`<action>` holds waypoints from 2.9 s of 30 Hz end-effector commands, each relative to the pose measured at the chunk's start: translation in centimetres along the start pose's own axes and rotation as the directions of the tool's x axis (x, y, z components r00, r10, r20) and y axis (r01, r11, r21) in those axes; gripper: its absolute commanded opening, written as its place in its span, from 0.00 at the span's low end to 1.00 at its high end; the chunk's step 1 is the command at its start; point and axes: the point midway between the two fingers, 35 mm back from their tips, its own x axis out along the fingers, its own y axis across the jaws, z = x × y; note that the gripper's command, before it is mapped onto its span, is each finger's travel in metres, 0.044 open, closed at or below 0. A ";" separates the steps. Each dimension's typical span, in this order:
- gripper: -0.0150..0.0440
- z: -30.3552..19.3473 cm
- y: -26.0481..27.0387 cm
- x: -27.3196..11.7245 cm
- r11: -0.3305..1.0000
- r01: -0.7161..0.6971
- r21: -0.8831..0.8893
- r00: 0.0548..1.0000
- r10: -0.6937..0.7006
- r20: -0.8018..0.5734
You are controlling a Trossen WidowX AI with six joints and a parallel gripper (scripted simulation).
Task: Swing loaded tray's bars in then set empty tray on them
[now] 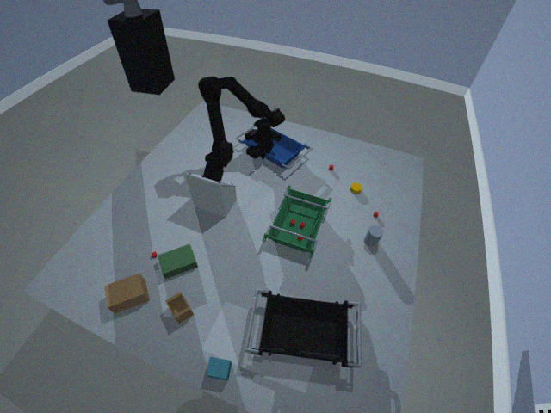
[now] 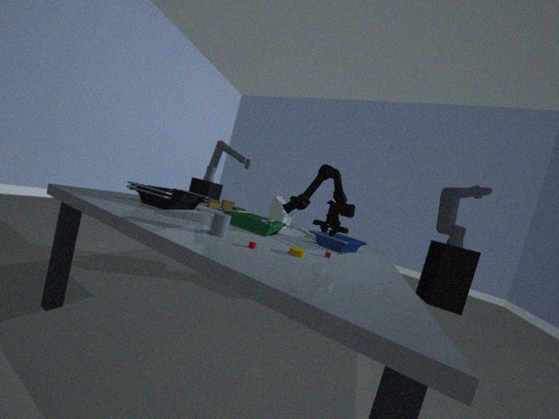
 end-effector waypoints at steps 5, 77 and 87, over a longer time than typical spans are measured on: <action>0.25 -0.3 0.0 -1.7 1.000 -0.012 0.004 1.000 0.012 -0.007; 0.25 -3.0 -1.1 -14.0 0.994 -0.044 0.102 0.998 0.047 -0.031; 0.25 -6.7 -1.0 -13.8 0.973 -0.067 0.220 0.996 0.080 -0.048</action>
